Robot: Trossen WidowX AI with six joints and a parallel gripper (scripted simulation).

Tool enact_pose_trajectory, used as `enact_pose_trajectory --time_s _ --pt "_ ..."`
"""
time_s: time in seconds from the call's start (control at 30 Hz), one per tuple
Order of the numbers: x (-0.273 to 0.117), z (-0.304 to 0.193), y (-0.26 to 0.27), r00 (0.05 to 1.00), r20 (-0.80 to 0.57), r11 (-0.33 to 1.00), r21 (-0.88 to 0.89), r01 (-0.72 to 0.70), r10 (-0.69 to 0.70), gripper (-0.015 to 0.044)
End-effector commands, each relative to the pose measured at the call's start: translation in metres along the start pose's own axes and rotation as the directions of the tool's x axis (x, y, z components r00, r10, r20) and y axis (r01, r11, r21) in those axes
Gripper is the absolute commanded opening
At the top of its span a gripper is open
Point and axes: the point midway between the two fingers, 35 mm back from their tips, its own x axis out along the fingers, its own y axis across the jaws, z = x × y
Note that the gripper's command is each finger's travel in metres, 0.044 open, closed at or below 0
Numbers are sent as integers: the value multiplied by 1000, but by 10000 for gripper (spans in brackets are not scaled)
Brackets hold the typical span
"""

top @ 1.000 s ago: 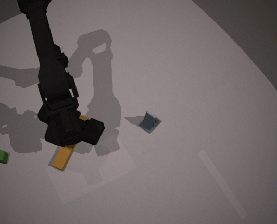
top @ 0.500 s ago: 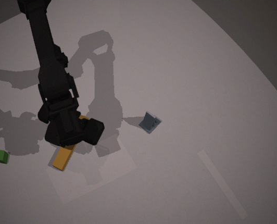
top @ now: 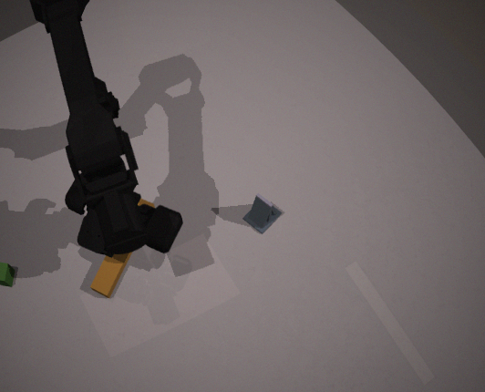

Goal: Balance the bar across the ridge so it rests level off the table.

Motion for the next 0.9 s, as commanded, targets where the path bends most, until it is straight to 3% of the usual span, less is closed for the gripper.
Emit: enact_pose_trajectory --time_s 0.0,0.87 --pt "-13 3 3 1000 9 1000 1 -10 10 0" --pt "-78 3 3 1000 7 1000 4 -11 11 0"
